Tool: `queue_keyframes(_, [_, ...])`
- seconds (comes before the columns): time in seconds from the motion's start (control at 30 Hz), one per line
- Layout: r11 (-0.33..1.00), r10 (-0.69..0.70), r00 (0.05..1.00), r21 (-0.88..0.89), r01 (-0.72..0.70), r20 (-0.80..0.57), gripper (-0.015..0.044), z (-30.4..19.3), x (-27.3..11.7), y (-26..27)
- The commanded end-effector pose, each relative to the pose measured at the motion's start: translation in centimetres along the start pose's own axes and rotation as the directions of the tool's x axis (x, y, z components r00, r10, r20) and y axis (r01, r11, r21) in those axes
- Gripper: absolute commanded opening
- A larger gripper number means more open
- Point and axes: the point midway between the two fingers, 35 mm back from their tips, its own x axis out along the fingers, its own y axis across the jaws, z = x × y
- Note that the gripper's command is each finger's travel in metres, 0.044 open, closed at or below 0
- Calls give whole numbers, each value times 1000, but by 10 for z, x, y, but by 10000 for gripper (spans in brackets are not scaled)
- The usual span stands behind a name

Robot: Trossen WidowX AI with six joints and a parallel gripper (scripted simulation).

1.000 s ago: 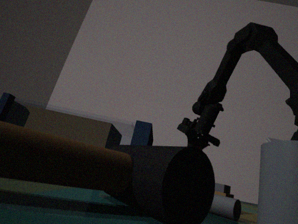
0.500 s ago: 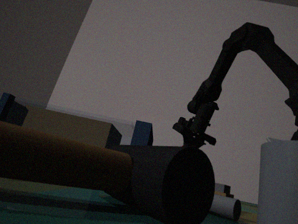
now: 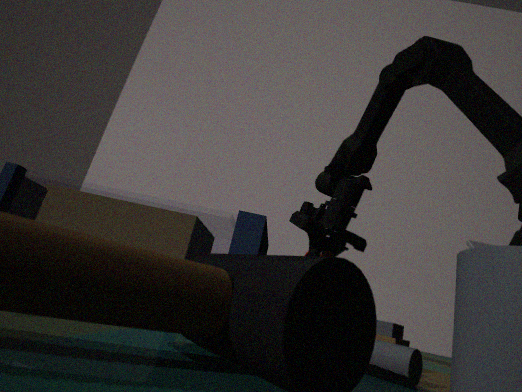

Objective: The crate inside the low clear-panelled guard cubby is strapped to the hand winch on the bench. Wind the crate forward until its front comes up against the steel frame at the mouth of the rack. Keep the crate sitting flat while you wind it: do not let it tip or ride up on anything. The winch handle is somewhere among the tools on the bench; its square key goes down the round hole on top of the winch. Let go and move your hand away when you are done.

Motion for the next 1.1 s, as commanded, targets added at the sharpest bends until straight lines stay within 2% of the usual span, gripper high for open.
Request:
queue_keyframes(0.0, [999,36,999,-26,-36,-4,0,1,5,25])
queue_keyframes(1.07, [999,40,999,-26,-41,-7,0,-10,-1,76])
